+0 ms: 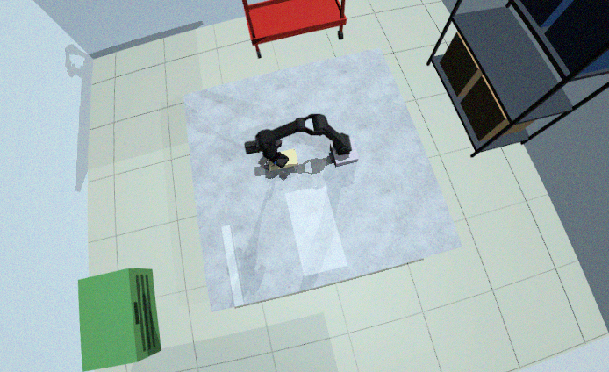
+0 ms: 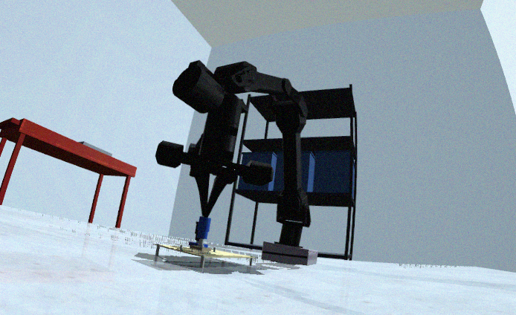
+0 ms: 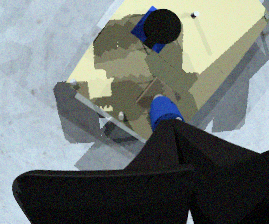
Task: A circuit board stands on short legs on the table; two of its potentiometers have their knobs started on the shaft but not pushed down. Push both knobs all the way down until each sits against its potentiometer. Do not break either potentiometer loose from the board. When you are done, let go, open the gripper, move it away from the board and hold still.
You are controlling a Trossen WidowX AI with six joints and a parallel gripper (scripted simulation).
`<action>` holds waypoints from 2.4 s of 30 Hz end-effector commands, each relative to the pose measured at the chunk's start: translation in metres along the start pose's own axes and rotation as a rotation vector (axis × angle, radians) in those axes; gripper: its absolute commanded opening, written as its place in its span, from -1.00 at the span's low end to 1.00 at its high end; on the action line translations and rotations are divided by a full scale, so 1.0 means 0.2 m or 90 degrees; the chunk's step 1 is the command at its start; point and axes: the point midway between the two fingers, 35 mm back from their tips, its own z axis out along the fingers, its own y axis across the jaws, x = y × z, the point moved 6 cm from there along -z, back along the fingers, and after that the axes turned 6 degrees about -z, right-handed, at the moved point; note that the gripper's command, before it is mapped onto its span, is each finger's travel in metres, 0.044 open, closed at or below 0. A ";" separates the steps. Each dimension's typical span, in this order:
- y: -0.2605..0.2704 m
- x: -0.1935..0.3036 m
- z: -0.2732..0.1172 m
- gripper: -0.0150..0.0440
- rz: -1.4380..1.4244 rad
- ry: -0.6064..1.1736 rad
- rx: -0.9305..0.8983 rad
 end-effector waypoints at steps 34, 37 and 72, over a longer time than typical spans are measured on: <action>0.00 0.00 0.04 -0.49 0.002 0.003 0.002; 0.00 0.00 0.04 -0.49 0.002 0.003 0.002; 0.00 0.00 0.05 -0.49 0.002 0.003 0.002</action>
